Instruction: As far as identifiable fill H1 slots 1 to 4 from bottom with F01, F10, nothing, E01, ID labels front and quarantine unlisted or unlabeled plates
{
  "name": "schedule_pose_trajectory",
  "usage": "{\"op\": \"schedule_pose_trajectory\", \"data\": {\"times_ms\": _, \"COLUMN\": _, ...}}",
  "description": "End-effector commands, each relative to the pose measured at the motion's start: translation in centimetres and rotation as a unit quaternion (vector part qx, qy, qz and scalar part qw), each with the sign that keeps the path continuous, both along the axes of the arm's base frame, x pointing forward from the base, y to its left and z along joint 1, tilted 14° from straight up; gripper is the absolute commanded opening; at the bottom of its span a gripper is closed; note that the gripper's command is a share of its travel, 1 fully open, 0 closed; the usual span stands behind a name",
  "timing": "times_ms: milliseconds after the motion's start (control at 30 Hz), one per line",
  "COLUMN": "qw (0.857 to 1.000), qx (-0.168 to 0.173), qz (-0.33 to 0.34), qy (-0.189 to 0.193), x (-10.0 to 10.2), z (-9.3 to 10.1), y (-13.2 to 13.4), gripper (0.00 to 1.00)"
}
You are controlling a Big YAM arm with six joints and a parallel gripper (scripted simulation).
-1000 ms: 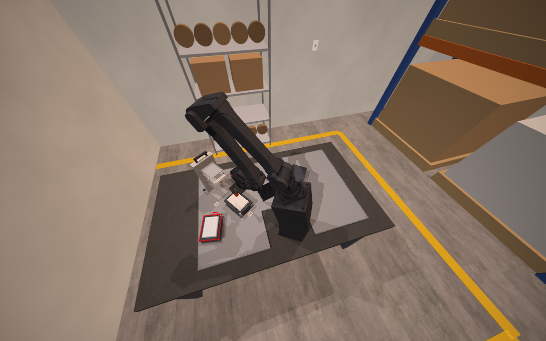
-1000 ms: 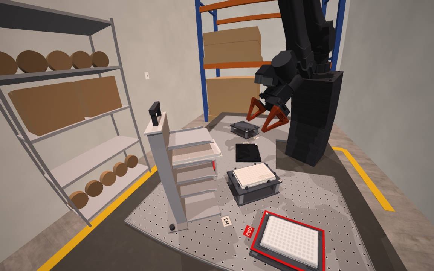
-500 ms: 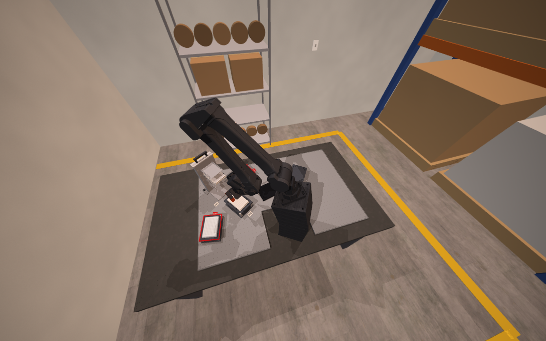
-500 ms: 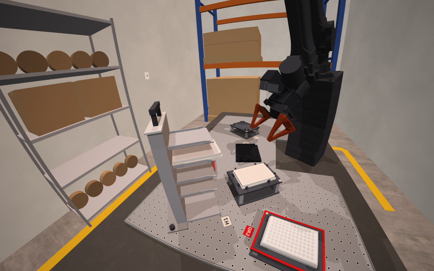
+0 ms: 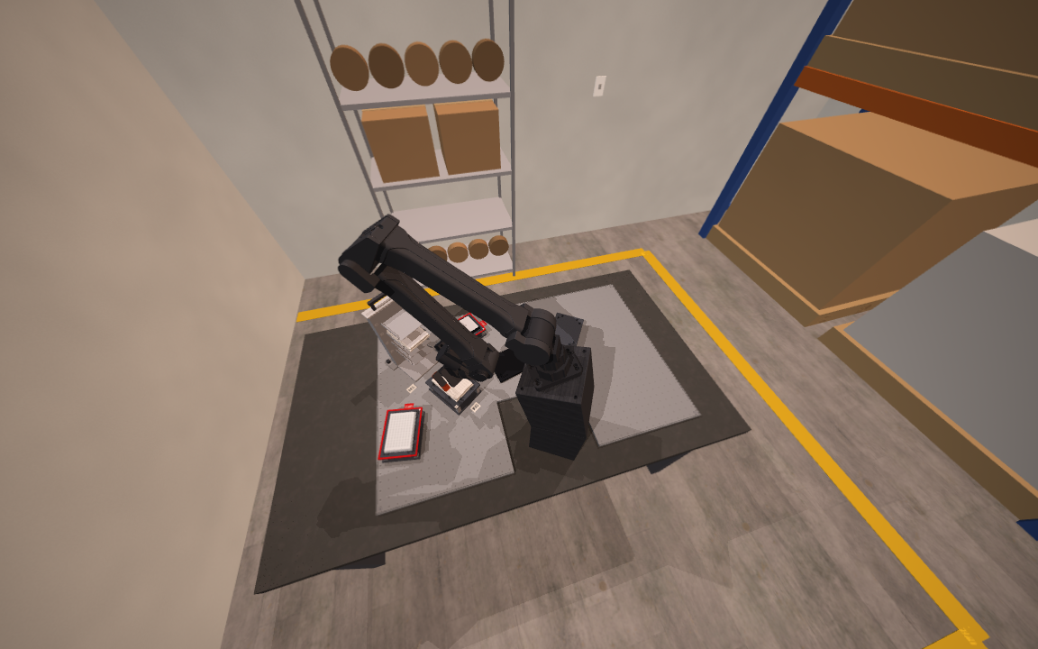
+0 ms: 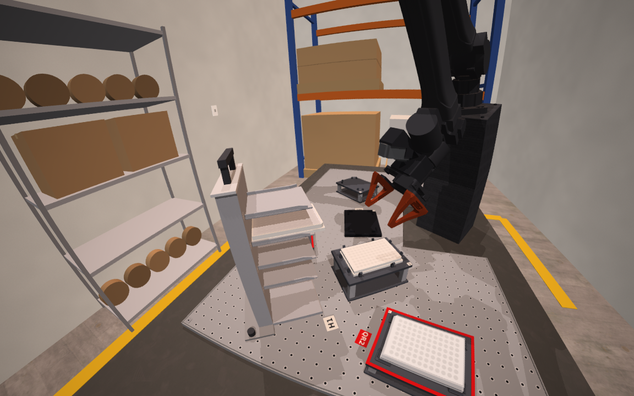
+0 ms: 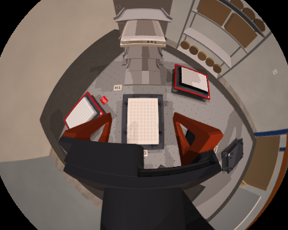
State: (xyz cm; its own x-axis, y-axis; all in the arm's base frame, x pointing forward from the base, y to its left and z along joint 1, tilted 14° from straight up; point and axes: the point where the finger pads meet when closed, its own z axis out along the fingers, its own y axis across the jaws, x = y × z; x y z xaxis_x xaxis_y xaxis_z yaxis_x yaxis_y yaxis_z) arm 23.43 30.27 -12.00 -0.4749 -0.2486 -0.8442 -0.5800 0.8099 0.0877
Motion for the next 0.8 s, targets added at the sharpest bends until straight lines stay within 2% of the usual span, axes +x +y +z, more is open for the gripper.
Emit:
{"op": "schedule_pose_trajectory", "data": {"times_ms": 0, "qw": 1.000, "qx": 0.011, "qz": -0.010, "qy": -0.001, "x": 0.5, "z": 0.0, "y": -0.2, "gripper": 1.00}}
{"op": "schedule_pose_trajectory", "data": {"times_ms": 367, "qw": 1.000, "qx": 0.009, "qz": -0.009, "qy": -0.002, "x": 0.9, "z": -3.3, "y": 0.4, "gripper": 1.00}}
{"op": "schedule_pose_trajectory", "data": {"times_ms": 400, "qw": 1.000, "qx": 0.001, "qz": -0.009, "qy": 0.003, "x": 0.8, "z": -3.6, "y": 0.2, "gripper": 1.00}}
{"op": "schedule_pose_trajectory", "data": {"times_ms": 467, "qw": 1.000, "qx": 0.005, "qz": -0.009, "qy": 0.001, "x": 0.6, "z": -2.5, "y": -0.1, "gripper": 1.00}}
{"op": "schedule_pose_trajectory", "data": {"times_ms": 767, "qw": 1.000, "qx": 0.001, "qz": -0.002, "qy": 0.001, "x": 0.3, "z": -3.0, "y": 0.2, "gripper": 1.00}}
